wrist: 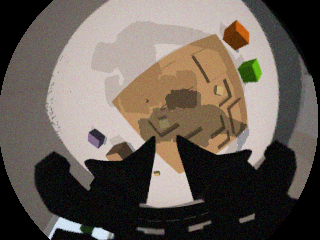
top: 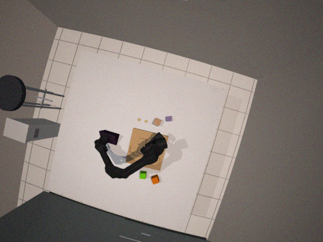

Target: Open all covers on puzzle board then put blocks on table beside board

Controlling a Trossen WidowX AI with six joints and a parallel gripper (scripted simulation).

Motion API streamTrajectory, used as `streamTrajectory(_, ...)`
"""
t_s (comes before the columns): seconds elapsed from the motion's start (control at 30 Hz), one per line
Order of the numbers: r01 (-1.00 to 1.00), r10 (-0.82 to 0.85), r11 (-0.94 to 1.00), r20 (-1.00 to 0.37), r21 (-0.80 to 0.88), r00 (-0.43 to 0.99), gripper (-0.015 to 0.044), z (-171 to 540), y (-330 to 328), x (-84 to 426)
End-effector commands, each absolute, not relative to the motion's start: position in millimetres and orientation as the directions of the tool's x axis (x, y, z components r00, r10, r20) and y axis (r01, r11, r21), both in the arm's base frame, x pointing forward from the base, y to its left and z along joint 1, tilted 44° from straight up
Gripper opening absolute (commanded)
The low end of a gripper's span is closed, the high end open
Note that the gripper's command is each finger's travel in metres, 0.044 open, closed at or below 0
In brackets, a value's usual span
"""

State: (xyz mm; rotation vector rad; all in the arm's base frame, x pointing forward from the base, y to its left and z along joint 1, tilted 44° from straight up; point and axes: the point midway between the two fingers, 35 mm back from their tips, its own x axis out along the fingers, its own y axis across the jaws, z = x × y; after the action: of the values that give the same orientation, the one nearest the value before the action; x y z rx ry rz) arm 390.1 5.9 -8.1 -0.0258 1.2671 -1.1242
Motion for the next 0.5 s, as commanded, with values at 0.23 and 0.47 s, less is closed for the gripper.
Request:
streamTrajectory(0.23,0.771,-0.671,0.398,-0.731,-0.497,-0.125,0.0144,-12.2,3.1,389.1)
streamTrajectory(0.47,0.835,-0.671,0.327,-0.731,-0.443,-0.125,0.0144,-14.1,1.4,388.8)
